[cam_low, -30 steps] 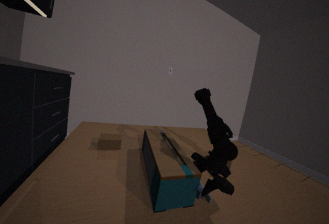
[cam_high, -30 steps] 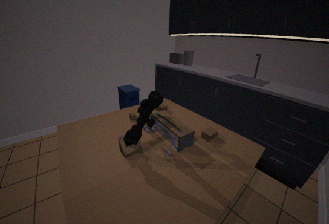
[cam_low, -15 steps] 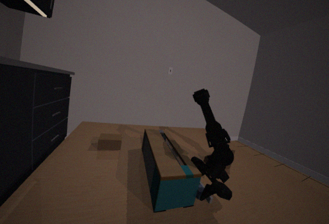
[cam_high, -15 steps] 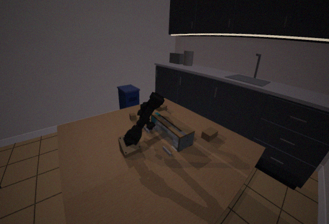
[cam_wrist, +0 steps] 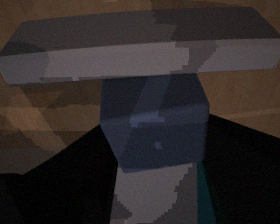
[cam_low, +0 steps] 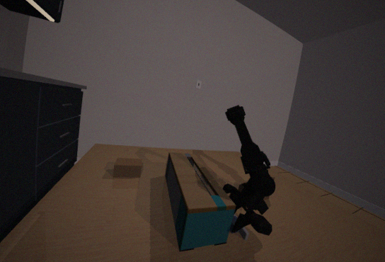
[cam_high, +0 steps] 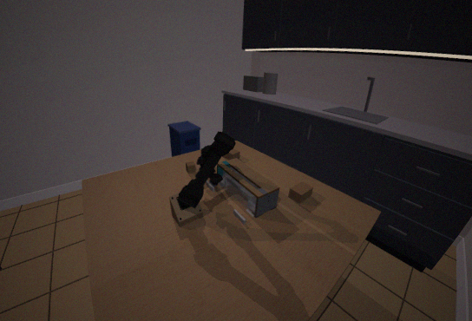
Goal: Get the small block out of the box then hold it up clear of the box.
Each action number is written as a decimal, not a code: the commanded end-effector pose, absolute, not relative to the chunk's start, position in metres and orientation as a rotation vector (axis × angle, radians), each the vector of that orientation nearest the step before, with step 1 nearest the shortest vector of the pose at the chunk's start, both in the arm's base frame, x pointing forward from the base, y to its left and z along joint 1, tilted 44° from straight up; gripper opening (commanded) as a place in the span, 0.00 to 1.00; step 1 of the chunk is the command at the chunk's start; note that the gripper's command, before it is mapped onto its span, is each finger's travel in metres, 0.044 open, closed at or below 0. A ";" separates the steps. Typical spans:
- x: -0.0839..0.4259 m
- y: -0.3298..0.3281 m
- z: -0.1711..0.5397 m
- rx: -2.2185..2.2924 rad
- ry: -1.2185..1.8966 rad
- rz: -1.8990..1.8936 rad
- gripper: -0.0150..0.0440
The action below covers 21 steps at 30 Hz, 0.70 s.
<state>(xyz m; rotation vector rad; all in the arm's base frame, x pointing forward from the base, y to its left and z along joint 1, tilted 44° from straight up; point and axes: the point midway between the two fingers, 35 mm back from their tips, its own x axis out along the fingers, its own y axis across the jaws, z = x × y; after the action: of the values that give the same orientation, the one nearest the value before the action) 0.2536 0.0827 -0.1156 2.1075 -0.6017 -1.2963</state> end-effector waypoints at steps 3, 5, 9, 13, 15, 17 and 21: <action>0.255 0.108 -0.092 2.131 -0.593 -1.298 0.25; 0.254 0.116 -0.083 2.132 -0.594 -1.298 0.25; 0.253 0.122 -0.075 2.133 -0.594 -1.298 0.25; 0.252 0.127 -0.070 2.113 -0.543 -1.309 0.25; 0.250 0.135 -0.063 2.084 -0.474 -1.321 0.25; 0.247 0.142 -0.055 2.055 -0.405 -1.330 0.25; 0.242 0.155 -0.040 1.994 -0.267 -1.341 0.25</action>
<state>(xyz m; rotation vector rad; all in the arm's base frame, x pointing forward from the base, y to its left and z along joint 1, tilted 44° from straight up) 0.2454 0.1435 -0.0531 2.0288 -0.3719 -1.3345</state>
